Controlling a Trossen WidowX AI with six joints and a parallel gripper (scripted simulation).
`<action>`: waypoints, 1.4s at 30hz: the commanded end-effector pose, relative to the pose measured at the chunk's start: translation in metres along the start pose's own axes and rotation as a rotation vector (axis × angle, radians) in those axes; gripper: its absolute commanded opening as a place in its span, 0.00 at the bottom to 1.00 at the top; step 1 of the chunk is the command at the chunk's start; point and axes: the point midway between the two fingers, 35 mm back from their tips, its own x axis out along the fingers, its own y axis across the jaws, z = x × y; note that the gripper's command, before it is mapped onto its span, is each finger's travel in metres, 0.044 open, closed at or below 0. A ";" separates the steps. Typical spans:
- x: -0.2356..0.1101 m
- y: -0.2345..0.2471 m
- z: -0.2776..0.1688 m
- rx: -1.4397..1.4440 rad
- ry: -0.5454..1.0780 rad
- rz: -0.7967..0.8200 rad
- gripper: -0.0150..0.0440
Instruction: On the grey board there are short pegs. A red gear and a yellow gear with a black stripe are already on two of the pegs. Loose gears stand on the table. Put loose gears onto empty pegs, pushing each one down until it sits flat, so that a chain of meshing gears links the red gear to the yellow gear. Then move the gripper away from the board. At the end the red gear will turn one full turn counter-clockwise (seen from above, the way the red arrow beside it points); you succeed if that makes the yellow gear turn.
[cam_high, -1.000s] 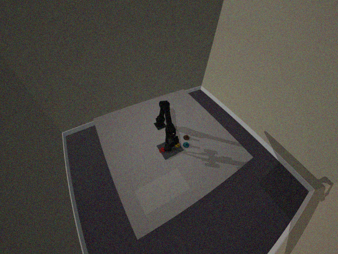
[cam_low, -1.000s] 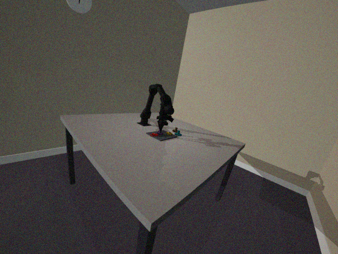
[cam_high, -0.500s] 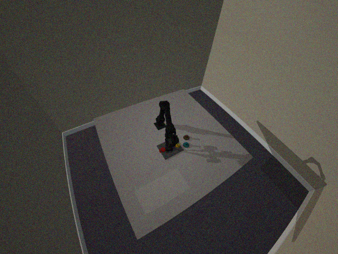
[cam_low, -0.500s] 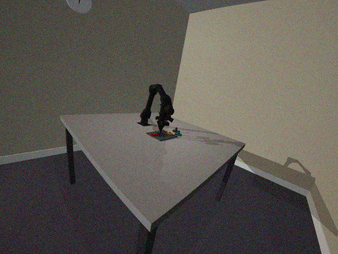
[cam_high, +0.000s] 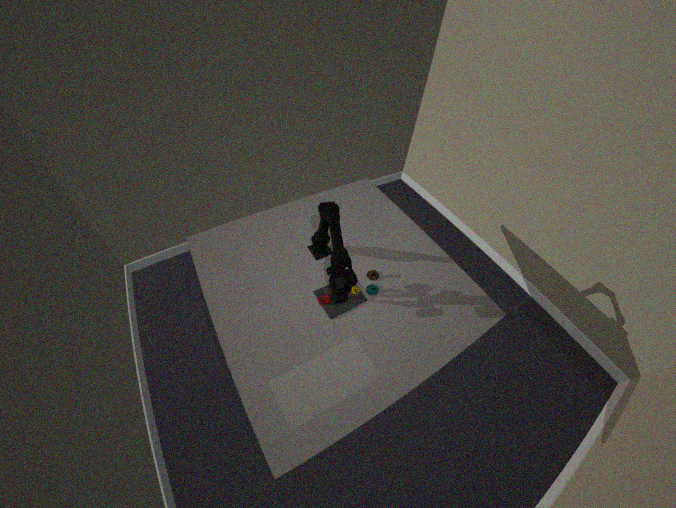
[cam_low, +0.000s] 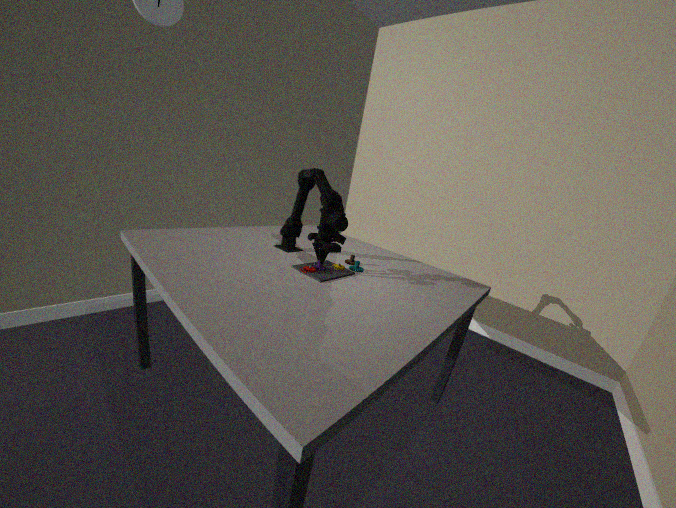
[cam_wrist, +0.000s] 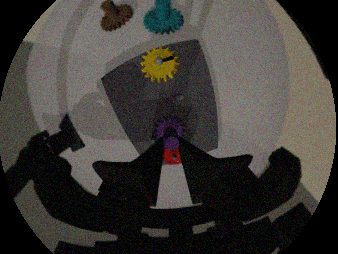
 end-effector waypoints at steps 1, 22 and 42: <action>0.001 0.000 0.000 0.046 0.000 -0.001 0.25; -0.043 0.000 0.001 0.165 0.000 -0.001 0.49; -0.041 0.061 0.176 0.568 -0.013 0.003 1.00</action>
